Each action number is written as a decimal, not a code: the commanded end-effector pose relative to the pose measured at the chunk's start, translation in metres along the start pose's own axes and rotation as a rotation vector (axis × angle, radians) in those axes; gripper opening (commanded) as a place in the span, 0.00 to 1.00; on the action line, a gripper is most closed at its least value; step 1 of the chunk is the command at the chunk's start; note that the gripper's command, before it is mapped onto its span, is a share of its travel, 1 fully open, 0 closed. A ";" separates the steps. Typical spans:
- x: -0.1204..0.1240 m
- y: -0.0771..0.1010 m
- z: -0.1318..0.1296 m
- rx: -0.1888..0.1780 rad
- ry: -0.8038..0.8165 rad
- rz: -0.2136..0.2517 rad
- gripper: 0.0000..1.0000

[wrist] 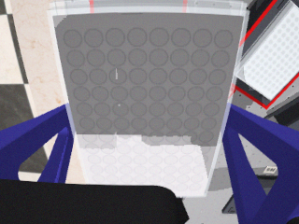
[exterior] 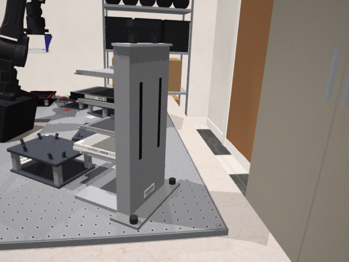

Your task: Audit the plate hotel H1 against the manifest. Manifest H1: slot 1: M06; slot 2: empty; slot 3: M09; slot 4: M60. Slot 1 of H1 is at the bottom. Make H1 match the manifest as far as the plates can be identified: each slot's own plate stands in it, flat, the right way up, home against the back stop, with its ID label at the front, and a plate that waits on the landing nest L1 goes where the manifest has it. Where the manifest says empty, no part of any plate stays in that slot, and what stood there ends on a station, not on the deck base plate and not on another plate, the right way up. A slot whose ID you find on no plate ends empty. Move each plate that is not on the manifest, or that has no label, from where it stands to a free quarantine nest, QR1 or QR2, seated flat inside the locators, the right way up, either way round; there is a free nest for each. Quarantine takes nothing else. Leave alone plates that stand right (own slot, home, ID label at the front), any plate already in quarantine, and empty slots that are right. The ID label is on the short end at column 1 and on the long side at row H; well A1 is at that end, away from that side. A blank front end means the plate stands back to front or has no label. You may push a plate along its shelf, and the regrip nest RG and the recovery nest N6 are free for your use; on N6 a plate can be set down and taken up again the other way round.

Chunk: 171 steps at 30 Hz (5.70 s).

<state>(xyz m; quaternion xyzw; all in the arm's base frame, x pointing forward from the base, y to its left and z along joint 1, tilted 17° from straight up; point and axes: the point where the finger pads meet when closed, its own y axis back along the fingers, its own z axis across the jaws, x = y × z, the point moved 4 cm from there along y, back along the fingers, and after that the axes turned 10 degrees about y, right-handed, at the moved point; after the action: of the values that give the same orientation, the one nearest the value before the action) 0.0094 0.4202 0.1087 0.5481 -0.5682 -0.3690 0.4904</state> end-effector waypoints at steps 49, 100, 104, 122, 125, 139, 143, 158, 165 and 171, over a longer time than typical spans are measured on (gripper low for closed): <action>-0.018 -0.100 0.005 0.002 -0.030 -0.020 0.86; -0.030 -0.110 0.005 0.003 -0.035 -0.053 0.86; -0.038 -0.101 -0.001 0.006 -0.038 -0.076 0.86; -0.038 -0.118 0.004 0.006 -0.030 -0.062 0.86; -0.033 -0.125 0.004 0.004 -0.031 -0.046 0.86; -0.022 -0.132 0.005 0.004 -0.029 -0.041 0.86; -0.019 -0.143 0.006 0.002 -0.026 -0.020 0.86; -0.019 -0.151 0.007 0.003 -0.025 -0.024 0.86; -0.018 -0.156 0.008 0.003 -0.023 -0.023 0.86; -0.020 -0.146 0.005 0.005 -0.030 -0.046 0.86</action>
<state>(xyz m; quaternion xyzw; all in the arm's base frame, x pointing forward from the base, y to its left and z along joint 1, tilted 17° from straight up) 0.0402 0.4151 -0.0466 0.5451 -0.5719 -0.3806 0.4806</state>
